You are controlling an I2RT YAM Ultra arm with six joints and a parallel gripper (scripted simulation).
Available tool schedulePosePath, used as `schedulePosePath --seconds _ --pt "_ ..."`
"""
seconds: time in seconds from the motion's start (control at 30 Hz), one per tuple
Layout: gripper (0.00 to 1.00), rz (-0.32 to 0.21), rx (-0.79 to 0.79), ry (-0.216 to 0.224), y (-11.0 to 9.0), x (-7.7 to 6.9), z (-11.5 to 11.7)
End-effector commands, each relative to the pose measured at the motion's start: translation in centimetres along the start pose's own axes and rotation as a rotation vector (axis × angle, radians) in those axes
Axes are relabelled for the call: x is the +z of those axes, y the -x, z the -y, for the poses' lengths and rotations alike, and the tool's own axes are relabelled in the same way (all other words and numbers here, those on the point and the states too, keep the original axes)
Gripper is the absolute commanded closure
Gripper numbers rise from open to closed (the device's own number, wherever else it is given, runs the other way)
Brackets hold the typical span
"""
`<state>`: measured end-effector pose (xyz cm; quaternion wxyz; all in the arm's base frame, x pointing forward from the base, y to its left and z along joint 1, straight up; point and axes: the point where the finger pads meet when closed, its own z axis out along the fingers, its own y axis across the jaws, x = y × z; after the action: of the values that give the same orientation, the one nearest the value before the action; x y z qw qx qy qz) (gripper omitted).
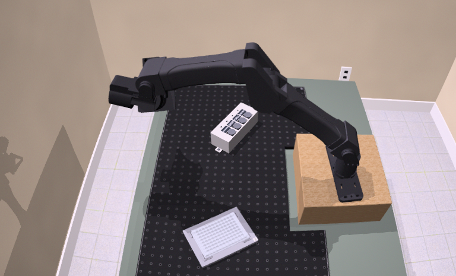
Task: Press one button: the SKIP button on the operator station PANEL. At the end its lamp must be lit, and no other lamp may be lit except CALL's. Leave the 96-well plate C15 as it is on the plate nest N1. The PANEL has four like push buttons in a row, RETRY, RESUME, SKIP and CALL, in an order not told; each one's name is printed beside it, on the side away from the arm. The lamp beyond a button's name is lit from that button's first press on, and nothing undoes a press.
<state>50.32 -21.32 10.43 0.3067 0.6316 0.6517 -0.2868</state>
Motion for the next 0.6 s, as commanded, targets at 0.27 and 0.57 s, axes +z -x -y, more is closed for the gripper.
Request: schedulePosePath --seconds 0.27,0.57 --pt "1.0 -0.151 -0.214 0.003 1.5 1.4 3.9" --pt "1.0 -0.296 -0.371 0.009 1.5 2.8 7.1"
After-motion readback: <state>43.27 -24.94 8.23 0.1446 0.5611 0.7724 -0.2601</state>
